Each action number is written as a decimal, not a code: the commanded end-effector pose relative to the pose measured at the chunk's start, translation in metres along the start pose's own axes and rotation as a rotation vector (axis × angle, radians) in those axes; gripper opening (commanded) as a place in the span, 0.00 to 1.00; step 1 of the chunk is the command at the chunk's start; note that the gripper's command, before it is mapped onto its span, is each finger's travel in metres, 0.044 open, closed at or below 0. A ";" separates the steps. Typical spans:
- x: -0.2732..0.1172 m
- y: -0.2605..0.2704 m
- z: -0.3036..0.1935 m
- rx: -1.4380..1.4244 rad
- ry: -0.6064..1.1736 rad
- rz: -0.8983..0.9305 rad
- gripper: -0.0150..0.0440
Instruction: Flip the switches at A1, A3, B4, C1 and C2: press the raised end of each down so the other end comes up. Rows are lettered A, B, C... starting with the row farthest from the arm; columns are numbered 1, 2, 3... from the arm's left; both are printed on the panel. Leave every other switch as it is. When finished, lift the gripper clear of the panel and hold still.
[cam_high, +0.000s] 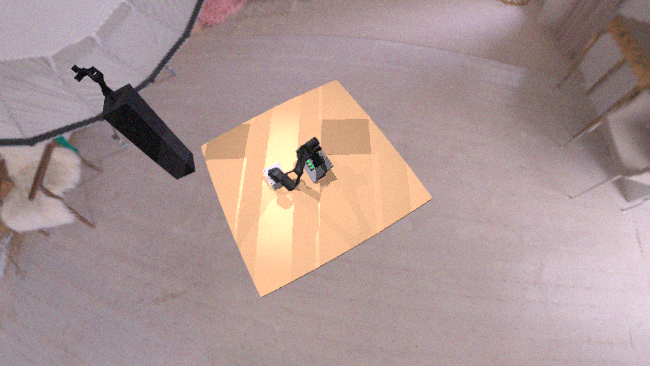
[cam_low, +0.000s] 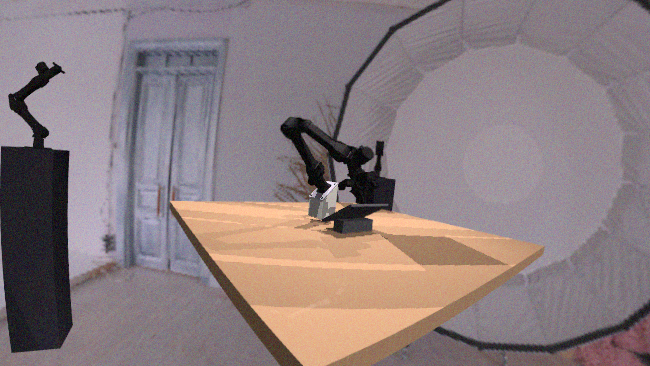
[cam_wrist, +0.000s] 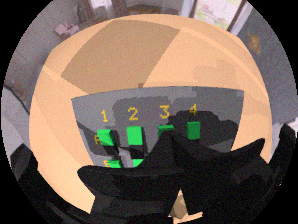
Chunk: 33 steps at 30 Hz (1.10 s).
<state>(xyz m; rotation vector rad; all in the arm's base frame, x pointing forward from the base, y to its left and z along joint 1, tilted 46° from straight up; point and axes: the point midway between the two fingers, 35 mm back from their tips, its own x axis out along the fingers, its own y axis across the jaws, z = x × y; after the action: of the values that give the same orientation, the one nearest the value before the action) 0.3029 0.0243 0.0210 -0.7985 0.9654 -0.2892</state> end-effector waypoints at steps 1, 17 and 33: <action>0.001 0.001 0.000 -0.007 0.000 0.005 0.25; -0.063 0.001 -0.003 -0.007 -0.025 0.008 0.25; -0.029 -0.029 -0.041 -0.009 0.001 0.006 0.25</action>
<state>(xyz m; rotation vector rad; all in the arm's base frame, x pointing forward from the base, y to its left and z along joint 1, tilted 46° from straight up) 0.2500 0.0129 0.0590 -0.7954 0.9459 -0.2771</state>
